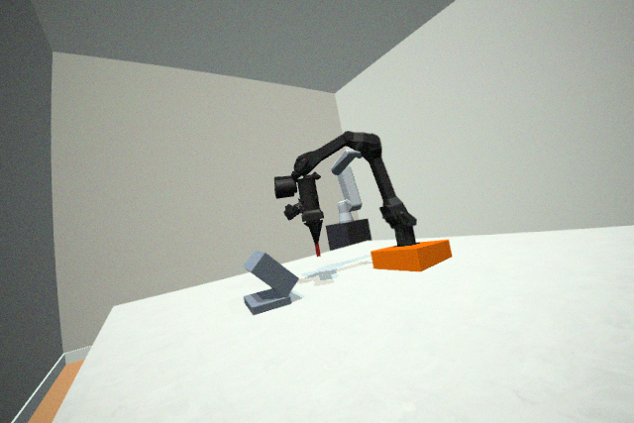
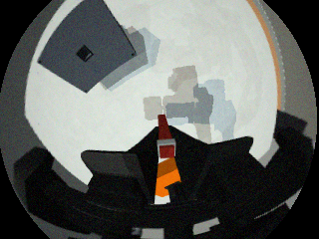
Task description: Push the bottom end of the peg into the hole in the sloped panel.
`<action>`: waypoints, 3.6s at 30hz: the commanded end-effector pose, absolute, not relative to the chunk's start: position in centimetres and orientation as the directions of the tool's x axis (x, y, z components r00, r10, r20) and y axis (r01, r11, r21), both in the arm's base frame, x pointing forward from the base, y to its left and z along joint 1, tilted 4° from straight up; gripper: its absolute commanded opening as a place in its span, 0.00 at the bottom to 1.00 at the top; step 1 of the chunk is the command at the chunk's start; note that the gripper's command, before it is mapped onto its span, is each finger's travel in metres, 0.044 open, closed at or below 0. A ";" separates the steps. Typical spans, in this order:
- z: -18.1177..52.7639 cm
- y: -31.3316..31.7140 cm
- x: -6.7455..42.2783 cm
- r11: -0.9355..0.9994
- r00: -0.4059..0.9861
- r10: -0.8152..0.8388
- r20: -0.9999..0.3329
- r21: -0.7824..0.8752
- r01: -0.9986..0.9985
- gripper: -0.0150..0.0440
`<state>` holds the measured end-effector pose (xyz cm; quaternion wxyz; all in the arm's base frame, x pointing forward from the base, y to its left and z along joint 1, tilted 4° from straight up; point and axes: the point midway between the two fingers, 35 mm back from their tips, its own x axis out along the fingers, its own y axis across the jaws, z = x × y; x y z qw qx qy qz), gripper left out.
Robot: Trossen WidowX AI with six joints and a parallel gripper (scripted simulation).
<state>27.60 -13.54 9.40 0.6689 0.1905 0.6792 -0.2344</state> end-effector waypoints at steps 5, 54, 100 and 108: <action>9.8 -13.3 27.9 0.827 0.007 -0.073 -0.997 -0.056 0.559 0.25; 11.3 -11.3 30.7 0.919 0.362 -0.168 -0.917 -0.014 0.393 0.25; 12.4 -9.7 33.4 0.966 0.613 -0.194 -0.765 -0.039 0.257 0.25; 11.8 -9.7 34.5 0.969 0.637 -0.195 -0.746 -0.044 0.244 0.25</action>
